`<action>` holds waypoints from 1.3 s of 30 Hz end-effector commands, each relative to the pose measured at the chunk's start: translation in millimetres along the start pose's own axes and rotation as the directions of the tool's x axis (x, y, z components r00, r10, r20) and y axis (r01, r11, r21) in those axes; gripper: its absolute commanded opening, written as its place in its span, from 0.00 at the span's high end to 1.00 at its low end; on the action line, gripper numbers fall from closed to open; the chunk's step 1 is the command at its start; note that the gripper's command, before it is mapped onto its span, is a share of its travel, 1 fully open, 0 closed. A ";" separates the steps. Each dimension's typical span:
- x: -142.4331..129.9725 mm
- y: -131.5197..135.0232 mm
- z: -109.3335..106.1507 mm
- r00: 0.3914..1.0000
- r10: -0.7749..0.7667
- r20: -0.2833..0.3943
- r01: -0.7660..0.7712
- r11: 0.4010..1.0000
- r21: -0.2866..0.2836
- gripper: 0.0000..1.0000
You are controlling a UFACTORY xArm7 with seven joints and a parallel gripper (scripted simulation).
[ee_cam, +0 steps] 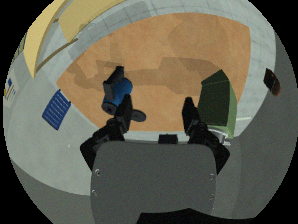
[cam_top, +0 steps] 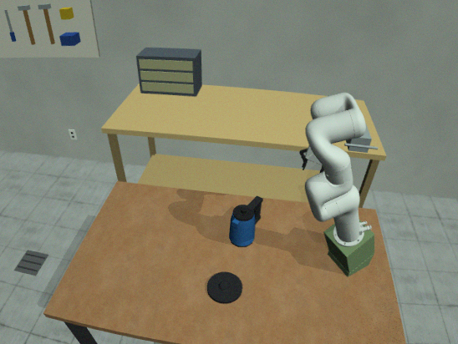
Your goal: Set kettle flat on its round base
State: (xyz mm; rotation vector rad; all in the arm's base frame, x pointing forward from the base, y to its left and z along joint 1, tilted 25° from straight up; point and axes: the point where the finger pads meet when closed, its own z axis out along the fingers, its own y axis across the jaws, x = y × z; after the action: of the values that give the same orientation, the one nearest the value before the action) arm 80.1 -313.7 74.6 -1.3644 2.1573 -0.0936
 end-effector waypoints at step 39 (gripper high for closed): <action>-131.7 -191.2 53.6 0.980 0.158 -0.122 -0.169 0.982 -0.089 0.19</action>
State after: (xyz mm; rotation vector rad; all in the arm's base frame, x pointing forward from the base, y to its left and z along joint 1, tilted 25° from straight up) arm 290.6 -282.9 148.8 -1.2704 2.3719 0.0033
